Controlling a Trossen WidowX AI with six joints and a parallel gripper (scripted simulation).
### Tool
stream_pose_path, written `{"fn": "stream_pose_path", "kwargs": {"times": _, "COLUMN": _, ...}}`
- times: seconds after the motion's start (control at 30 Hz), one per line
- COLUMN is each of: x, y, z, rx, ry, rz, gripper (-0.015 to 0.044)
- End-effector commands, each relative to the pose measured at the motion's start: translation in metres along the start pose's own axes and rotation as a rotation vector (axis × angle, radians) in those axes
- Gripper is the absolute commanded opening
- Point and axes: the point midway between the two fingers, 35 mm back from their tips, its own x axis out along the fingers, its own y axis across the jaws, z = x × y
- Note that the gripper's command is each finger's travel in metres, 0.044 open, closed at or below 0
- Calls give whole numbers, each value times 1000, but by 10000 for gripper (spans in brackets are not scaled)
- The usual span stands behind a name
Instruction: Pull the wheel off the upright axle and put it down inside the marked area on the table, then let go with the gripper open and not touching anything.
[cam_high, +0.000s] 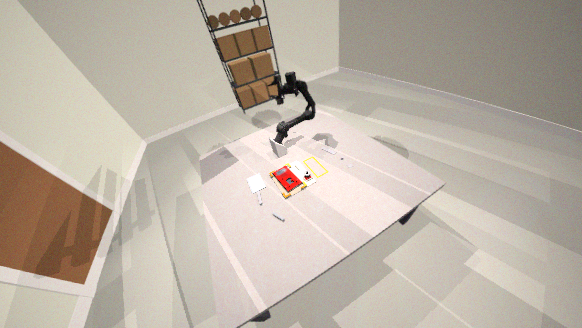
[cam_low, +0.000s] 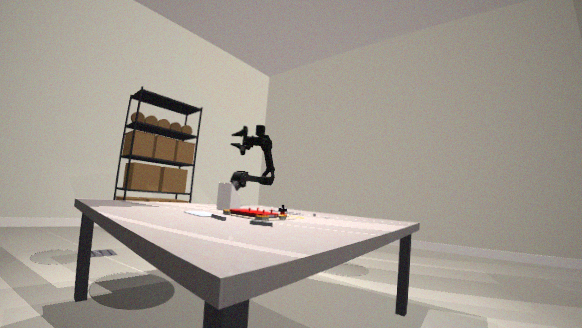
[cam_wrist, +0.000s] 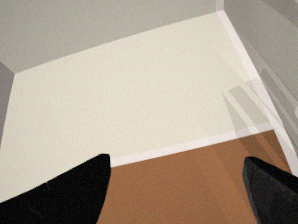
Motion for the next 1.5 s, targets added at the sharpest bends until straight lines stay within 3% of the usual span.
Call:
{"fn": "stream_pose_path", "kwargs": {"times": 0.0, "x": 0, "y": 2, "z": -38, "rx": -118, "ry": 130, "rz": -36, "gripper": 300}}
{"fn": "stream_pose_path", "kwargs": {"times": 0.33, "x": -22, "y": -15, "z": -143, "rx": -459, "ry": 469, "rz": -127, "gripper": 300}}
{"fn": "stream_pose_path", "kwargs": {"times": 0.8, "x": -93, "y": -85, "z": -255, "rx": -936, "ry": 895, "rz": -268, "gripper": 300}}
{"fn": "stream_pose_path", "kwargs": {"times": 1.47, "x": -206, "y": -224, "z": -314, "rx": -1537, "ry": 1383, "rz": -442, "gripper": 300}}
